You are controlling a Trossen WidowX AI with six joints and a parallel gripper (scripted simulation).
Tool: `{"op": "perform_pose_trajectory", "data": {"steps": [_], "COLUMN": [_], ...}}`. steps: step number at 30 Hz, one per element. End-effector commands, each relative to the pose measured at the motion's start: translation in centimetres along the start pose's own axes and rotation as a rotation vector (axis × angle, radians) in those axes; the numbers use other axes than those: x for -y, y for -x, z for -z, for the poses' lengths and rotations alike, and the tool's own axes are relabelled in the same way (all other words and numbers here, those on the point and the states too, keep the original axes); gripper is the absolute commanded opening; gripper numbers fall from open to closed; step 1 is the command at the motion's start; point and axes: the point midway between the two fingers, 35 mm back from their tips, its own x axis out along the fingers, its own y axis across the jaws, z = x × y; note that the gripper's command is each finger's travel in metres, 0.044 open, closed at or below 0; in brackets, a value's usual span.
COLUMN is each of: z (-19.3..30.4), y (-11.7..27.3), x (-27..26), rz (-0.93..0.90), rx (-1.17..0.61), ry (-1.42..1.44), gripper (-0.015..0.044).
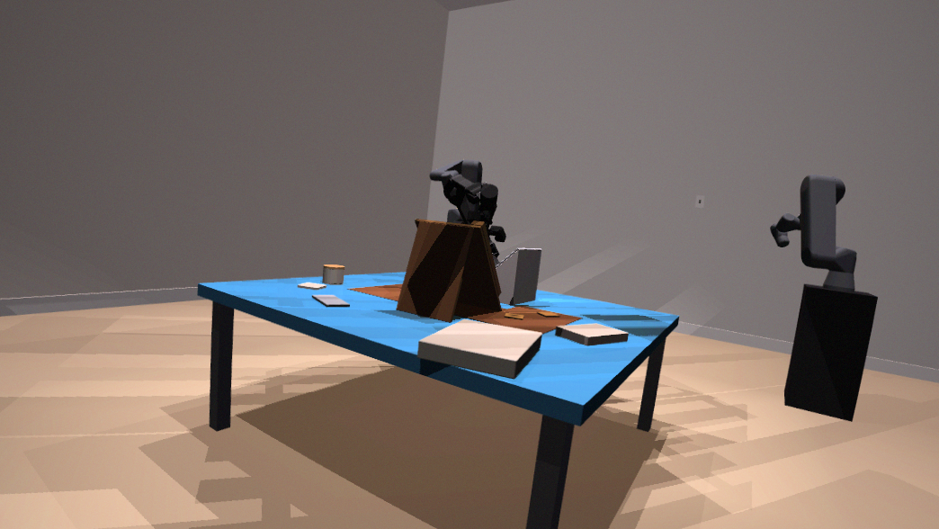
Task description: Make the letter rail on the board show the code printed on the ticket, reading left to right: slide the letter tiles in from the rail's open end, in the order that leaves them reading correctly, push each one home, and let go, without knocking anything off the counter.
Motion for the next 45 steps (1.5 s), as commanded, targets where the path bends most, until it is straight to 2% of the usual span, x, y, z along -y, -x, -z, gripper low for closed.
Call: {"op": "perform_pose_trajectory", "data": {"steps": [1, 6, 45], "z": [-0.8, -0.8, -1.5], "y": [0.0, 0.4, -1.1], "x": [1.6, 3.4, 3.5], "rz": [-0.006, 0.02, 0.02], "rx": [-0.217, -0.371, -0.37], "ry": [-0.03, -0.06, -0.061], "gripper": [0.0, 0.0, 0.0]}}
